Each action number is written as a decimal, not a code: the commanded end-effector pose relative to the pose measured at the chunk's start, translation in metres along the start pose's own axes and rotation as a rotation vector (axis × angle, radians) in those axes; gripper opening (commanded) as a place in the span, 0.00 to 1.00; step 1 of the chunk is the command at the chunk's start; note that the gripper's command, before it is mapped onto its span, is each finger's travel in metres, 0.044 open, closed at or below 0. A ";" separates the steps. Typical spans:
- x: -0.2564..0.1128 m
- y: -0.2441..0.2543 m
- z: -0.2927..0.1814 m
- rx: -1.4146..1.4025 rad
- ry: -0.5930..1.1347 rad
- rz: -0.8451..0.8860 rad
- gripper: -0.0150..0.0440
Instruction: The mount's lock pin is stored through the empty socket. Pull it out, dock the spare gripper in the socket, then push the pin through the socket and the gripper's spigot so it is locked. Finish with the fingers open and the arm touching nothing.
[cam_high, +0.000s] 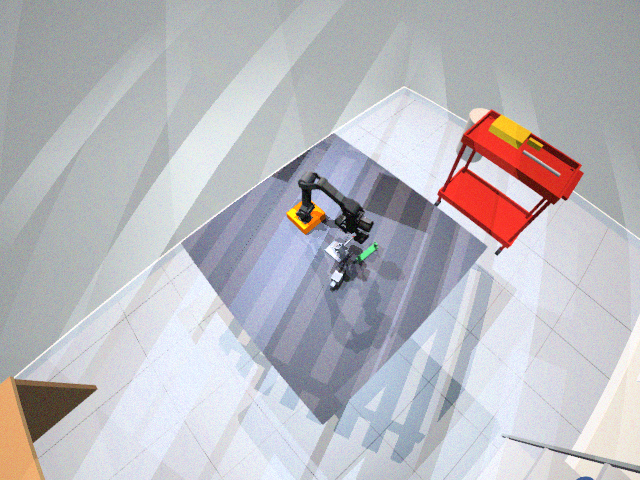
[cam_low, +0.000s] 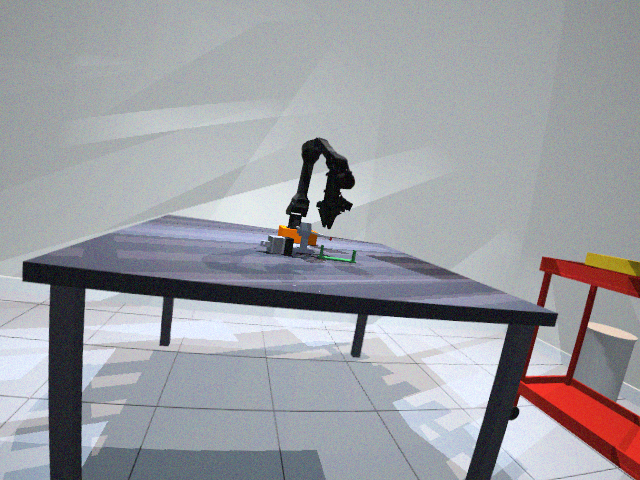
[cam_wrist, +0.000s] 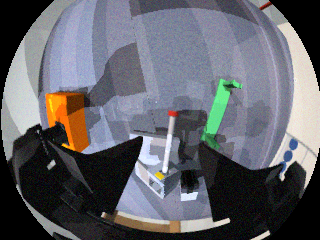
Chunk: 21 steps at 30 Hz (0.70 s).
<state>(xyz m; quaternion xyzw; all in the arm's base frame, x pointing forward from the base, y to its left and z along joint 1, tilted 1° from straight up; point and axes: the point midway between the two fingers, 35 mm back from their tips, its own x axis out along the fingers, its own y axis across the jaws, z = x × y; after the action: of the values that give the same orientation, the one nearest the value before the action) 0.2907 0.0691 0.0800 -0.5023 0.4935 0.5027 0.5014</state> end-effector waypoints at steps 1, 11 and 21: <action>0.007 0.000 0.000 -0.004 -0.002 0.003 0.76; 0.024 -0.001 0.001 -0.004 -0.002 0.003 0.76; 0.040 -0.001 0.002 -0.004 -0.002 0.003 0.76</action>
<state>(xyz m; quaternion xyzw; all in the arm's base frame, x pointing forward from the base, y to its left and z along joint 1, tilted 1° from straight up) 0.2939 0.0711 0.0472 -0.5047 0.4903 0.5024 0.5025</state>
